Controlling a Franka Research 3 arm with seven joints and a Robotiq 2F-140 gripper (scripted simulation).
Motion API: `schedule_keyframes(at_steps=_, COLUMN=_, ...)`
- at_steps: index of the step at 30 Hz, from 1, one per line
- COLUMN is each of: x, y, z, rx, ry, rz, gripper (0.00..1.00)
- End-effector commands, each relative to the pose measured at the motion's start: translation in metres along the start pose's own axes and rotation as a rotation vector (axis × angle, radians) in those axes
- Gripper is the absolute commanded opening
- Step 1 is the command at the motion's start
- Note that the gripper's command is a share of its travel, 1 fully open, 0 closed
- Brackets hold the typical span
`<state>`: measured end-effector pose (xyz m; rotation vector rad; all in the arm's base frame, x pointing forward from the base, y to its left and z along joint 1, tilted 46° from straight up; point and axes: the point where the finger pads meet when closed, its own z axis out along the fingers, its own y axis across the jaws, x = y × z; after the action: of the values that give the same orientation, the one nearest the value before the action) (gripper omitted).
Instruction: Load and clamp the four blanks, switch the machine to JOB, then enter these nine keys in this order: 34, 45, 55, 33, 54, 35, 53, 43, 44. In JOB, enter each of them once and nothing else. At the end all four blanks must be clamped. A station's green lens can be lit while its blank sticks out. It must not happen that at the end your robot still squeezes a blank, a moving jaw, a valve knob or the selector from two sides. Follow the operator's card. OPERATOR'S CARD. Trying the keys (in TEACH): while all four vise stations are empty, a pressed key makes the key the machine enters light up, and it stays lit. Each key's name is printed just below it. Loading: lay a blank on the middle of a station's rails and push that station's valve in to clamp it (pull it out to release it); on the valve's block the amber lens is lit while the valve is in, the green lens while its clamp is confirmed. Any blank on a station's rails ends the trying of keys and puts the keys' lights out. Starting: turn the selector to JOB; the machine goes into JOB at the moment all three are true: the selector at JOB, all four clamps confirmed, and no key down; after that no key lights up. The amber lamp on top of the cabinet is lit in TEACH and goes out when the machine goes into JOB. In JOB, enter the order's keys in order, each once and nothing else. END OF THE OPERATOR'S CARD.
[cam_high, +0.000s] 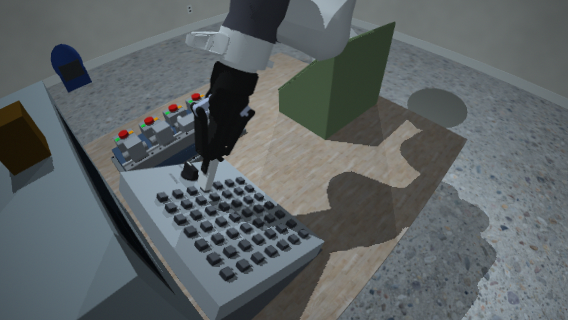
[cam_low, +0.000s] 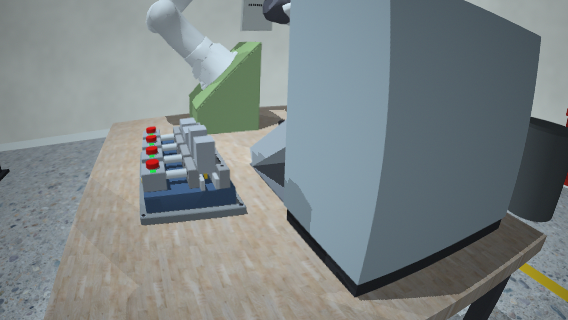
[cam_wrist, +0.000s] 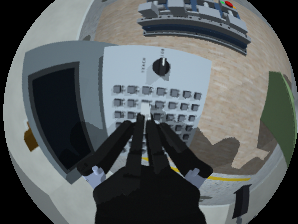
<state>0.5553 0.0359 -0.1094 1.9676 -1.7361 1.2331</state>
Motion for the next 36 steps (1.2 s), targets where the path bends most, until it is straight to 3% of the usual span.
schedule_keyframes(at_steps=1, x=-0.001, y=0.000, z=0.003, rx=-0.003, ry=0.000, rz=-0.023, gripper=0.00)
schedule_keyframes(at_steps=15, x=-0.001, y=0.001, z=0.020, rx=-0.003, ry=0.000, rz=-0.023, gripper=0.00)
schedule_keyframes(at_steps=36, x=-0.001, y=0.001, z=0.021, rx=-0.003, ry=0.000, rz=-0.023, gripper=0.00)
